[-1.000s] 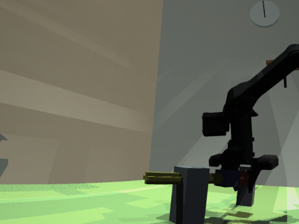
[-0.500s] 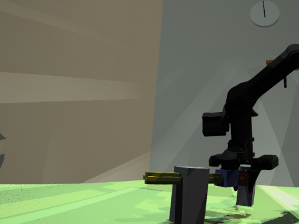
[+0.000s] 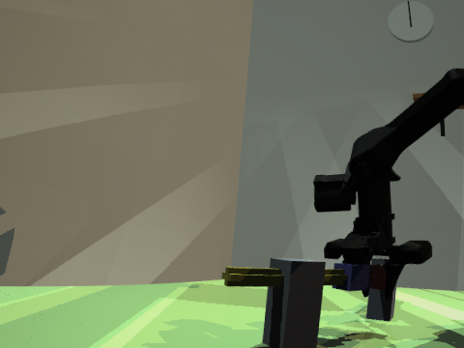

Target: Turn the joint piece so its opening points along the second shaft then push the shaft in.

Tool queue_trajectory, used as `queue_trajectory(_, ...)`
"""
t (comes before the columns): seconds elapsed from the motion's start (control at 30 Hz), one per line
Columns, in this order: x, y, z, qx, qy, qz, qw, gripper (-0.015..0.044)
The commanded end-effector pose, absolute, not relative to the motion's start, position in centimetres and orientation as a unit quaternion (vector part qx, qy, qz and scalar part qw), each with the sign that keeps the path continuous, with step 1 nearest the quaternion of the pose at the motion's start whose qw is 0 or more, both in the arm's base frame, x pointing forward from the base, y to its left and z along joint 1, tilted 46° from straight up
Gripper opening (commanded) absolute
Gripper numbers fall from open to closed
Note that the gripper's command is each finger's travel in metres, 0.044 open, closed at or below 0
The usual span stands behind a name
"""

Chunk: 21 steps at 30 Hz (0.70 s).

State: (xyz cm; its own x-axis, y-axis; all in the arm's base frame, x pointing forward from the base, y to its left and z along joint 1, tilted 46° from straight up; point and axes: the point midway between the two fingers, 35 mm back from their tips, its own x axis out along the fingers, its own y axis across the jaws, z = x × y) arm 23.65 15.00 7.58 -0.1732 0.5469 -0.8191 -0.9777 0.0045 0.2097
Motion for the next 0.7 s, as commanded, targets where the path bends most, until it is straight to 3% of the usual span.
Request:
queue_trajectory(0.0,23.68,15.00,7.58,-0.271,0.400,0.653,0.583,0.0000)
queue_trajectory(0.4,23.65,15.00,7.58,-0.269,0.401,0.652,0.584,0.0000)
queue_trajectory(0.57,23.65,15.00,7.58,-0.269,0.401,0.652,0.584,0.0131)
queue_trajectory(0.67,23.65,15.00,7.58,-0.269,0.401,0.652,0.584,0.0147)
